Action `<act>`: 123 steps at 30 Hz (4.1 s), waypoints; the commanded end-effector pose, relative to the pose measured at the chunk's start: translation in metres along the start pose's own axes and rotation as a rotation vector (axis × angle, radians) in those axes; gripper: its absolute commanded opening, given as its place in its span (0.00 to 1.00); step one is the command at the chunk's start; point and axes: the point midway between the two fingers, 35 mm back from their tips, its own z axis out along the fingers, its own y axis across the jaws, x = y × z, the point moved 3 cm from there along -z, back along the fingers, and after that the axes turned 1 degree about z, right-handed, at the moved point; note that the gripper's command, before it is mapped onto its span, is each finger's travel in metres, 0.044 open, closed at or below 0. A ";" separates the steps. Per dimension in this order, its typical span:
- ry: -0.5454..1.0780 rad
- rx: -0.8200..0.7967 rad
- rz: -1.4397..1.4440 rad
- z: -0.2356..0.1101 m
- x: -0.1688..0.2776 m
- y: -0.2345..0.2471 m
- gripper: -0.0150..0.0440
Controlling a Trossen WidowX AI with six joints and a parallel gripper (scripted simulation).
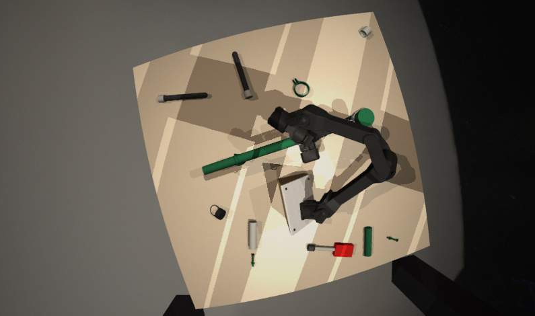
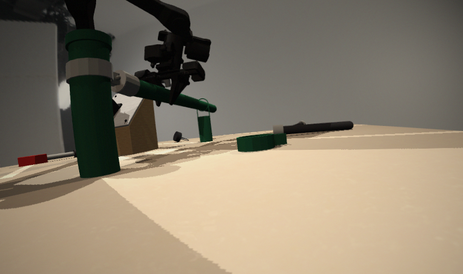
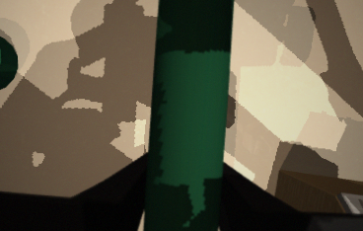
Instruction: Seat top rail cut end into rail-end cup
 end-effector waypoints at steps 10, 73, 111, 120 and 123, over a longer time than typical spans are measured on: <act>-0.003 -0.005 -0.001 -0.001 -0.006 0.002 0.25; -0.004 -0.004 -0.001 0.002 -0.031 0.005 0.25; 0.009 0.009 -0.009 0.006 -0.028 0.002 0.52; 0.015 0.007 -0.010 -0.007 -0.021 0.002 0.92; 0.018 0.007 -0.010 -0.018 -0.014 0.002 1.00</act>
